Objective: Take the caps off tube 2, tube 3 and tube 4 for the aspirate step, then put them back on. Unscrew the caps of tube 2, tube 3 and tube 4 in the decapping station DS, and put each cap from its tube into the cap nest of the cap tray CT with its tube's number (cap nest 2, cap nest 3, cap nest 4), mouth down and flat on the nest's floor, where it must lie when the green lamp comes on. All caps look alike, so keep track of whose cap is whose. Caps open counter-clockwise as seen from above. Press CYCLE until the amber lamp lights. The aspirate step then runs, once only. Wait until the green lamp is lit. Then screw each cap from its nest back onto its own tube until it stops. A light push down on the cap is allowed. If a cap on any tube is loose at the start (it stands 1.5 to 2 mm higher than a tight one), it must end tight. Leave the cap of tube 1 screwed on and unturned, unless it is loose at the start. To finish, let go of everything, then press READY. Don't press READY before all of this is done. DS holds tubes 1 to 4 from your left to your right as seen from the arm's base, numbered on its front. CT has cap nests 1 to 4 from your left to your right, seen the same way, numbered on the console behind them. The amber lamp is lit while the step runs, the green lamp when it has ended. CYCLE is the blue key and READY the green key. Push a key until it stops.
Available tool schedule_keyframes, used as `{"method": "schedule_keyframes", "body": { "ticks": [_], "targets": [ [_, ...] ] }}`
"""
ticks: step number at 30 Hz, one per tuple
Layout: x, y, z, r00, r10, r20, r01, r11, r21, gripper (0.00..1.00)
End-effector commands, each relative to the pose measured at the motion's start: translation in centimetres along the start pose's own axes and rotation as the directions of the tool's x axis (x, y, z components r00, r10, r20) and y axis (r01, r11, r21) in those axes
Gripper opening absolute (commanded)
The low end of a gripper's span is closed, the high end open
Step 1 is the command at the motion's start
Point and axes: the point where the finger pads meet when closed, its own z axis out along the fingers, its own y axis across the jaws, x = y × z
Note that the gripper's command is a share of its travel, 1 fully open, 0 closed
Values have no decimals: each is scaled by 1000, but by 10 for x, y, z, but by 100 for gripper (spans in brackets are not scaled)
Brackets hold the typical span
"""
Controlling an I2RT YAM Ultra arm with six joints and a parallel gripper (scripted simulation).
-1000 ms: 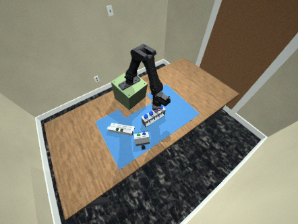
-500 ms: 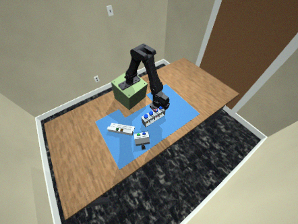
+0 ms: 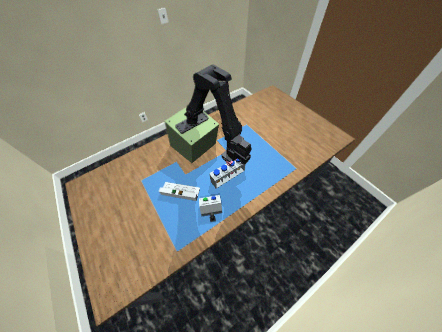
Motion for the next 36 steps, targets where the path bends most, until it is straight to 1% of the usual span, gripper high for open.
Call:
{"method": "schedule_keyframes", "body": {
  "ticks": [1, 5, 6, 20, 26, 28, 34, 36],
  "targets": [
    [-8, 1, -5, 1000, 2, 22, -2, 1000, -1, 49],
    [-8, 1, -5, 1000, 2, 22, -2, 1000, -1, 49],
    [-8, 1, -5, 1000, 2, 22, -2, 1000, -1, 0],
    [-8, 1, -5, 1000, 2, 22, -2, 1000, -1, 0],
    [-8, 1, -23, 1000, 2, 22, -2, 1000, -1, 0],
    [-8, 1, -23, 1000, 2, 22, -2, 1000, -1, 0],
    [-7, 1, -40, 1000, 2, 22, -2, 1000, -1, 0],
    [-7, 1, -40, 1000, 2, 22, -2, 1000, -1, 0]
  ]
}}
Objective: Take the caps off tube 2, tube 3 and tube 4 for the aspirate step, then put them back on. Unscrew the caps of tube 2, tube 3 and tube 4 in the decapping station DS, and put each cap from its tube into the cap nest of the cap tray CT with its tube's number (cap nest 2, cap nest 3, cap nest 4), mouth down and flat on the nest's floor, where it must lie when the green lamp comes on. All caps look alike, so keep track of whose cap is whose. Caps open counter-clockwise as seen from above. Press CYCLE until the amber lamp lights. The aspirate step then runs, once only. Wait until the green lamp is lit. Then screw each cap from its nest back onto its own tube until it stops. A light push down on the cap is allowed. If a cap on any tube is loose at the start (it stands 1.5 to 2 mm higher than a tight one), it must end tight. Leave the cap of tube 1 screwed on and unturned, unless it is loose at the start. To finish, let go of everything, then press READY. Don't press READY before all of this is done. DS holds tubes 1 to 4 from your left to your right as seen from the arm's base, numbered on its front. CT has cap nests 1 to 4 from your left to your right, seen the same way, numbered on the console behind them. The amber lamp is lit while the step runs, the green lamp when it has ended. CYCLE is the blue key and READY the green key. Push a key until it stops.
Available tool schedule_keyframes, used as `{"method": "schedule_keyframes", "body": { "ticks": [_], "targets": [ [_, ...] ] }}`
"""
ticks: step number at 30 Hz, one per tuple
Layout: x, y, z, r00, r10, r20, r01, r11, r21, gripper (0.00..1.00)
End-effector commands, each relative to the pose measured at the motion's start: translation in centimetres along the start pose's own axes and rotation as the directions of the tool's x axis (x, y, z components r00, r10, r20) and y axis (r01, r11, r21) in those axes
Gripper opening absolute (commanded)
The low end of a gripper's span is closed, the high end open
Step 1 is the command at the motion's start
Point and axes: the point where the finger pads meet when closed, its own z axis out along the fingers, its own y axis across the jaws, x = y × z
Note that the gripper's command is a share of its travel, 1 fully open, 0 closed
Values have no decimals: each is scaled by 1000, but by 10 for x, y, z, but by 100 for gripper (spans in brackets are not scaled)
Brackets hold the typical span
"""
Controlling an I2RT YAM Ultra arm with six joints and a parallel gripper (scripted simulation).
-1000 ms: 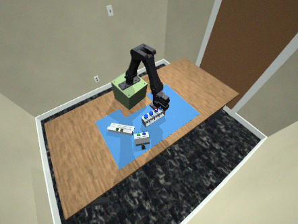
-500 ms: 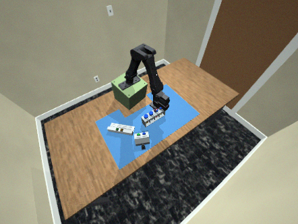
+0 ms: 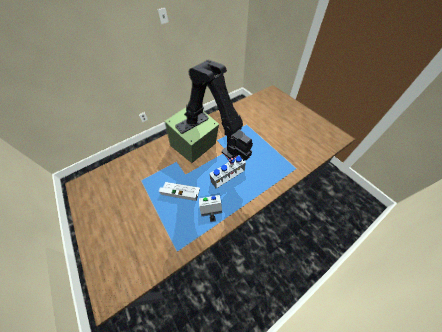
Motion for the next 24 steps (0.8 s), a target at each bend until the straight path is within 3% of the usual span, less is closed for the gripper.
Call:
{"method": "schedule_keyframes", "body": {
  "ticks": [1, 3, 6, 9, 13, 14, 17, 24],
  "targets": [
    [-4, 0, -8, 1000, 0, 11, 0, 1000, -1, 0],
    [2, -15, -8, 986, 166, 11, -166, 986, -2, 0],
    [13, -38, -8, 917, 400, 10, -400, 917, -4, 0],
    [13, -38, -8, 915, 404, 10, -404, 915, -4, 0],
    [27, -69, -8, 738, 674, 8, -674, 738, -5, 0],
    [27, -69, -8, 732, 681, 9, -681, 732, -5, 0],
    [37, -92, -8, 555, 832, 7, -832, 555, -6, 0],
    [61, -146, -8, 544, 839, 8, -839, 544, -5, 0]
  ]
}}
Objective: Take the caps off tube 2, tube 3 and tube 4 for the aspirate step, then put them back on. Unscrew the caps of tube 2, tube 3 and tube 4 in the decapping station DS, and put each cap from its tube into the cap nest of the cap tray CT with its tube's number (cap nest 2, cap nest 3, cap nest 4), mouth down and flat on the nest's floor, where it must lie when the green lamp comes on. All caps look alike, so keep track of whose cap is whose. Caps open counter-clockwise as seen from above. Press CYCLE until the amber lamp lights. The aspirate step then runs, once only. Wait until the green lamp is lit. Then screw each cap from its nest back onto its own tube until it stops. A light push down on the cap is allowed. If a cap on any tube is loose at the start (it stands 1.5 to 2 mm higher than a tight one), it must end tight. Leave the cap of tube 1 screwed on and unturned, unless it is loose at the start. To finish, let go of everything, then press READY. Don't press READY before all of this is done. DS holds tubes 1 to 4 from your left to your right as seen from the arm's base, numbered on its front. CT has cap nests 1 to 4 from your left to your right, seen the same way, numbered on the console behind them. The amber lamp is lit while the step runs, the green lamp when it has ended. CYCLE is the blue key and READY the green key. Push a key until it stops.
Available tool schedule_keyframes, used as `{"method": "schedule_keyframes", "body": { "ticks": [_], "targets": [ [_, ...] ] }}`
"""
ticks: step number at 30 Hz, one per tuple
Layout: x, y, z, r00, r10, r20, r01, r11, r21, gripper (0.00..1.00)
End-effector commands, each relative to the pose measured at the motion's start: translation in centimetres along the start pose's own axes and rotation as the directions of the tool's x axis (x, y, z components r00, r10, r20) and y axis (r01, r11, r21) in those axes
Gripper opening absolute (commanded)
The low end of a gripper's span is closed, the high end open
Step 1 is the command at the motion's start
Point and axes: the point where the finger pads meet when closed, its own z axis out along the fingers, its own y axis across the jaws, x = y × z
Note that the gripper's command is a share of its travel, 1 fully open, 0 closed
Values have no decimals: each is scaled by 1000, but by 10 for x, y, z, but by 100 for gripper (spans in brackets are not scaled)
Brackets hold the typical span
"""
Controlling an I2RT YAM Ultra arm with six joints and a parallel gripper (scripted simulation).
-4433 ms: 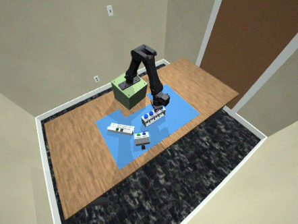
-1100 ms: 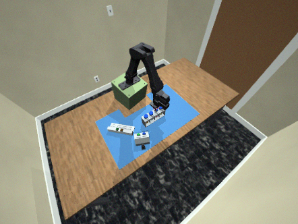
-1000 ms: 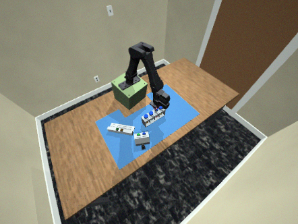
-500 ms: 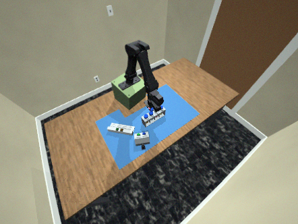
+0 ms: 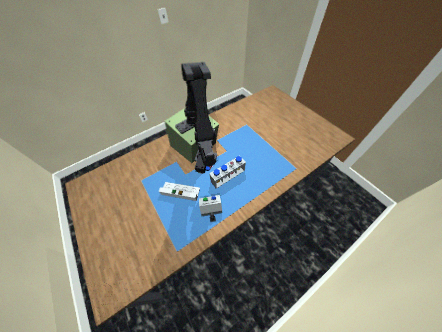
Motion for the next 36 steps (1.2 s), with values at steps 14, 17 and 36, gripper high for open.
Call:
{"method": "schedule_keyframes", "body": {
  "ticks": [14, 17, 36],
  "targets": [
    [-68, -92, -3, 1000, -15, 17, 15, 1000, -13, 0],
    [-82, -113, -3, 1000, -15, 18, 15, 1000, -12, 0],
    [-91, -126, 27, 1000, -15, 18, 15, 1000, -12, 0]
  ]
}}
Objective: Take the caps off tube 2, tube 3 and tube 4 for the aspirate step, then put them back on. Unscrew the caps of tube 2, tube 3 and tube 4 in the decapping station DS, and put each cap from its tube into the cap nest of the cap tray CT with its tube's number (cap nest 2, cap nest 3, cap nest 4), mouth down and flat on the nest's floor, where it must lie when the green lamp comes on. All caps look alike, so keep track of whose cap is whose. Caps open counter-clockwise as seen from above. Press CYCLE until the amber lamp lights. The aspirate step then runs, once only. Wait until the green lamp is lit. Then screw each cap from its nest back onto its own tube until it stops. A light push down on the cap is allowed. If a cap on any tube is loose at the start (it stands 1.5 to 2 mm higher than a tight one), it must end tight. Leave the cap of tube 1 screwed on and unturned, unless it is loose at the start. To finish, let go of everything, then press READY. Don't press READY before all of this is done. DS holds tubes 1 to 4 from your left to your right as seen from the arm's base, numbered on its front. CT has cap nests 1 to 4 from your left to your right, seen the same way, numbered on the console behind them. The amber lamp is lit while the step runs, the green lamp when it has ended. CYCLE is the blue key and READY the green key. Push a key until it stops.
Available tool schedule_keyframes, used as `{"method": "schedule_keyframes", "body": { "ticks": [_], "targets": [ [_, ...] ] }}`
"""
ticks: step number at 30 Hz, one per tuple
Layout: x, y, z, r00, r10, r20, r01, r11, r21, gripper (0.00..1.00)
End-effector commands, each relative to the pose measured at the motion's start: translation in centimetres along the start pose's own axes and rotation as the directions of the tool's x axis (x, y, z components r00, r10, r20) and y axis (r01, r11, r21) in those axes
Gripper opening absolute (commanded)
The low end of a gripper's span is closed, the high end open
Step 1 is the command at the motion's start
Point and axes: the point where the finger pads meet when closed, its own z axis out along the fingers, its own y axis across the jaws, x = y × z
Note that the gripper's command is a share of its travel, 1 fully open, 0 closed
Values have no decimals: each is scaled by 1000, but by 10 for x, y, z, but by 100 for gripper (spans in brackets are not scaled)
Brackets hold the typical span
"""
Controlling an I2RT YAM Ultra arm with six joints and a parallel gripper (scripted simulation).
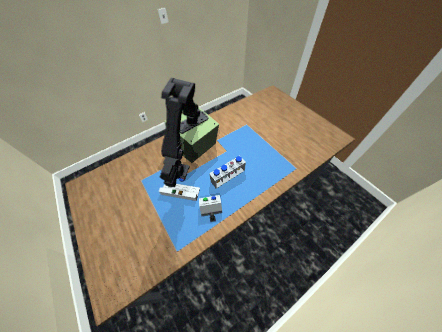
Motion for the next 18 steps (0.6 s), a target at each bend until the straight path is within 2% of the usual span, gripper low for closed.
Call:
{"method": "schedule_keyframes", "body": {
  "ticks": [1, 15, 17, 18],
  "targets": [
    [-15, 0, 0, 998, -6, 59, 6, 1000, 1, 0],
    [-19, 0, 70, 998, -6, 59, 6, 1000, 0, 0],
    [-19, 0, 70, 998, -6, 59, 6, 1000, 0, 0],
    [-19, 0, 75, 998, -6, 59, 6, 1000, 0, 0]
  ]
}}
